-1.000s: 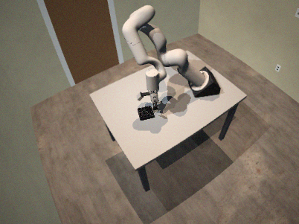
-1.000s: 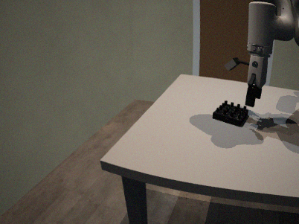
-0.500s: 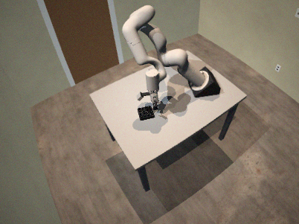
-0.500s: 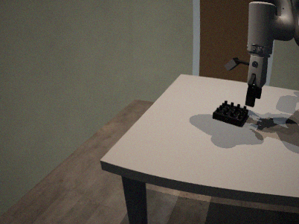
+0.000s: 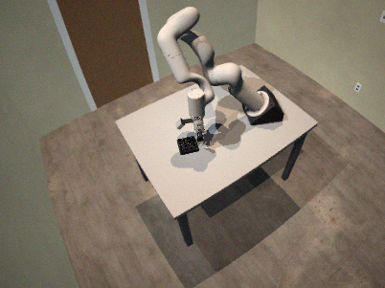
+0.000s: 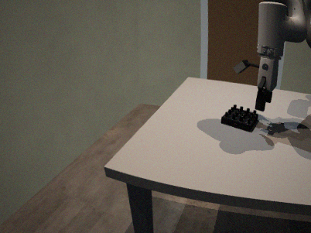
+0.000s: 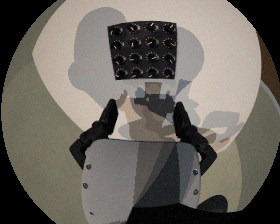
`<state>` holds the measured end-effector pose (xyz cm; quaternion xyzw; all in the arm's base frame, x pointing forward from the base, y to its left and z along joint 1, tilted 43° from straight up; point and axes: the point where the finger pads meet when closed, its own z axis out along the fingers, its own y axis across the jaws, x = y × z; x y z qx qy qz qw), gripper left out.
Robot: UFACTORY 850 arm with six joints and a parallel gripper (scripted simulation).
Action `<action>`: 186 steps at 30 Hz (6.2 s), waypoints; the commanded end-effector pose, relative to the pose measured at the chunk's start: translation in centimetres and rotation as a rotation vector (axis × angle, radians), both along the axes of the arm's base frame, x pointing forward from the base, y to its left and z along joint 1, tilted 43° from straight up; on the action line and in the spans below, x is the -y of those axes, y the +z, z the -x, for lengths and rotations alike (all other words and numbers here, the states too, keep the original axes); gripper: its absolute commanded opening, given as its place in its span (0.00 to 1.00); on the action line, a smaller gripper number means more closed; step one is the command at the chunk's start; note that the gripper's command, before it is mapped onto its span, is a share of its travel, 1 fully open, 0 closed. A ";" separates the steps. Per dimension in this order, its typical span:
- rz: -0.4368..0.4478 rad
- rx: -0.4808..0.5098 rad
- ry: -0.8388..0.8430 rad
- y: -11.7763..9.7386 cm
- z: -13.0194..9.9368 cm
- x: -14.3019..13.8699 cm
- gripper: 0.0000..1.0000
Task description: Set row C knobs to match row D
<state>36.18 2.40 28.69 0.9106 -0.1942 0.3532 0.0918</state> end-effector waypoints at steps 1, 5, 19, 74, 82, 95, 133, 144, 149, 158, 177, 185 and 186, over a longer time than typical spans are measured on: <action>0.000 0.001 0.000 0.0 0.0 0.0 1.00; 0.000 0.001 0.000 0.0 0.0 0.0 1.00; 0.006 -0.002 0.008 5.6 -2.6 1.7 0.19; 0.006 -0.002 0.008 4.8 -3.3 2.1 0.19; 0.006 -0.002 0.008 4.3 -3.7 2.3 0.19; 0.006 -0.002 0.008 3.3 -4.6 2.7 0.19; 0.006 -0.002 0.008 2.4 -5.3 3.1 0.19; 0.006 -0.002 0.008 2.4 -5.3 3.1 0.19; 0.006 -0.002 0.008 2.4 -5.3 3.1 0.19; 0.006 -0.002 0.008 2.4 -5.3 3.1 0.19; 0.006 -0.002 0.008 1.7 -5.9 3.4 0.19; 0.006 -0.002 0.008 1.5 -6.0 3.5 0.19; 0.006 -0.002 0.008 1.5 -6.0 3.5 0.19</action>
